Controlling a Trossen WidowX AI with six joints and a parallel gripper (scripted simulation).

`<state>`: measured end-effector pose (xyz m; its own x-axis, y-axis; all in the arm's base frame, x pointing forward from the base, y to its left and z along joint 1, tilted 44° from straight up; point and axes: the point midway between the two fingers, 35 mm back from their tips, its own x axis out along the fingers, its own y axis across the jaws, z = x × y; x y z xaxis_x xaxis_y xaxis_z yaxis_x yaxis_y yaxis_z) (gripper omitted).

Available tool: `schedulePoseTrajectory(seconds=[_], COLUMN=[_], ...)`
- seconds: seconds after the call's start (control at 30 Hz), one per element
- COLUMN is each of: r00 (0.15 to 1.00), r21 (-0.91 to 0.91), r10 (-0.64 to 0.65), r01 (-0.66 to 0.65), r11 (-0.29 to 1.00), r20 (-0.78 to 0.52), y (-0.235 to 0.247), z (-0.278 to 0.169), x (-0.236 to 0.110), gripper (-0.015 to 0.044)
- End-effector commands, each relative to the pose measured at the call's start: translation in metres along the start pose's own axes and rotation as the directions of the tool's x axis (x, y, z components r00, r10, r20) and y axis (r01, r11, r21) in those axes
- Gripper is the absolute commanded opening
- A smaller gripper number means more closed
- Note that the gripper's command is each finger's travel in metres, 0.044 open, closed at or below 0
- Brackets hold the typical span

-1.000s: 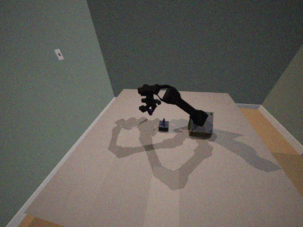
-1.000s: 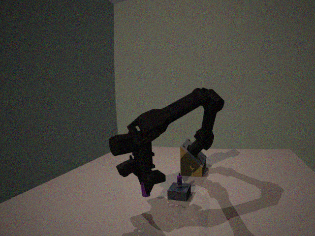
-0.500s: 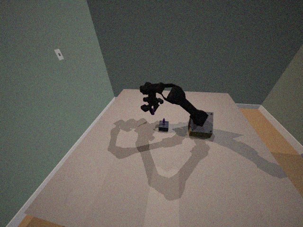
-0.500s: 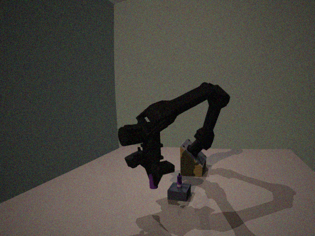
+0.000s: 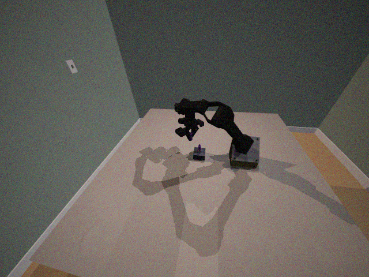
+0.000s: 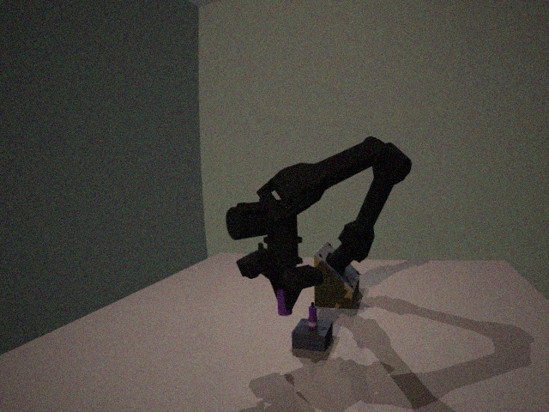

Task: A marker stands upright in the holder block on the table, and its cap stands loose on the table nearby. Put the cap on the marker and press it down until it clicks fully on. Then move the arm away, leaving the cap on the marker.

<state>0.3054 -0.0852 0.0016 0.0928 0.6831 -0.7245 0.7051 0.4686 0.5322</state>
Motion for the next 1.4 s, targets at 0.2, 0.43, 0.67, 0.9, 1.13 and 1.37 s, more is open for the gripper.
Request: schedulePoseTrajectory(seconds=[0.2,0.43,0.67,0.9,1.13,1.37], r00=[1.0,1.0,1.0,1.0,1.0,1.0], r21=[0.0,0.002,0.003,0.002,0.002,0.002], r10=[-0.007,-0.007,-0.007,-0.007,-0.007,-0.007], r01=[0.007,0.007,0.007,0.007,0.007,0.007], r11=[1.0,1.0,1.0,1.0,1.0,1.0], r20=[-0.006,-0.007,-0.009,-0.009,-0.009,-0.008], y=[-0.005,-0.008,-0.012,-0.014,-0.014,-0.014], z=[-0.028,-0.048,-0.068,-0.075,-0.075,-0.074], x=[-0.009,-0.014,-0.018,-0.016,-0.011,0.0], gripper=[0.0,0.0,0.0,0.0,0.0,0.0])
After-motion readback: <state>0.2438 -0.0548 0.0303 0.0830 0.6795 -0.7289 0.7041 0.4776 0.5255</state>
